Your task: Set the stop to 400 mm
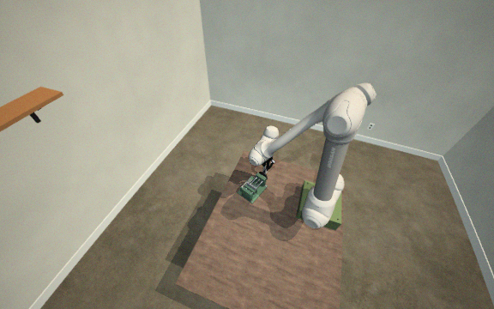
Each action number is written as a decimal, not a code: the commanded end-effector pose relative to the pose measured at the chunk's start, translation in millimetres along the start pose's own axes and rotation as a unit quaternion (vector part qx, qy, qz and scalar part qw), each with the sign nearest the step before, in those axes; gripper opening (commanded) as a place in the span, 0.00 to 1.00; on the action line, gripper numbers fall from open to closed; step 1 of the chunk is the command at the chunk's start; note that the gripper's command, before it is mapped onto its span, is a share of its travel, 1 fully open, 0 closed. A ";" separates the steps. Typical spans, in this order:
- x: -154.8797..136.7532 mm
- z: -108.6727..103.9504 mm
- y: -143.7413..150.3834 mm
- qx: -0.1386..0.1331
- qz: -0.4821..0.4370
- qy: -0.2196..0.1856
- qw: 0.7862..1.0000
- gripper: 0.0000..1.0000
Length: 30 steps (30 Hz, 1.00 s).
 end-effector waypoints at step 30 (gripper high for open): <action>-7.9 39.1 29.4 -0.002 0.000 0.000 1.000 0.04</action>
Point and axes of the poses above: the point where the finger pads meet when closed, its own z axis out along the fingers, its own y axis across the jaws, x = y × z, the point moved 6 cm from there along -z, back along the fingers, and after that the axes turned 15 degrees about -z, right-handed, at the moved point
